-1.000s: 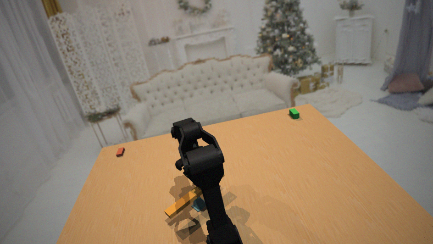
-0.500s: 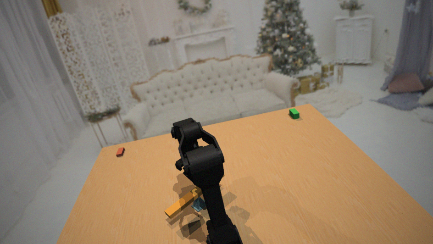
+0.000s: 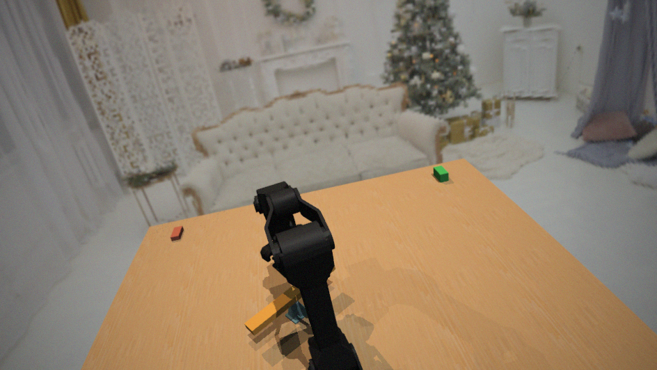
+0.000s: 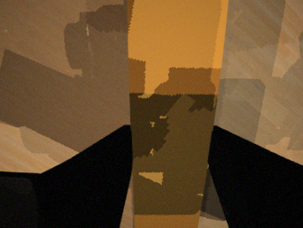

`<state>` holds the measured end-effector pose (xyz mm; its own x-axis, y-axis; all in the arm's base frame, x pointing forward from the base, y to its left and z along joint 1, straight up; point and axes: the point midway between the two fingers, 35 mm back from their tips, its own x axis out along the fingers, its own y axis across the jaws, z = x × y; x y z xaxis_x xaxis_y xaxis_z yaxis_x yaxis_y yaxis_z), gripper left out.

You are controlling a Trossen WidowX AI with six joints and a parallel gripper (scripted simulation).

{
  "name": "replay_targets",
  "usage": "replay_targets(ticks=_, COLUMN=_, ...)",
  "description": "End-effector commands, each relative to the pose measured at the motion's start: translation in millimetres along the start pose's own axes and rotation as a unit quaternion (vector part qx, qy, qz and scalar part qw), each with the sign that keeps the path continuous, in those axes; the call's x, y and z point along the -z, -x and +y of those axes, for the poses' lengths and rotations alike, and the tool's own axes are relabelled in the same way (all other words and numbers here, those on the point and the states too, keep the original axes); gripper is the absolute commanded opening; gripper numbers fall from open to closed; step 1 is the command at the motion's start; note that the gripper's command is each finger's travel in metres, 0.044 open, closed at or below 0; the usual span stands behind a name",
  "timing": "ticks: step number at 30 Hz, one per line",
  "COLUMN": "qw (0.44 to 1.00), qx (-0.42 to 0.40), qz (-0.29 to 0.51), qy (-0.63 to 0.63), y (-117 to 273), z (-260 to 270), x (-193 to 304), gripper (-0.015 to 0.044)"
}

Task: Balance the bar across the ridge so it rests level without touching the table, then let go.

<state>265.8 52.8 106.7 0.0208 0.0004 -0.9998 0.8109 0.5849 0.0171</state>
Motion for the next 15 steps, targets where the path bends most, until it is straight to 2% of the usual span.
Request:
replay_targets(ticks=1, qw=1.0, qx=-0.002, qz=0.001, qy=-0.001, y=-0.6, z=0.7, x=0.3, gripper=0.0)
replay_targets(ticks=15, qw=1.0, qx=-0.002, qz=0.001, qy=-0.001, y=-1.8, z=0.7, x=0.3, gripper=0.0)
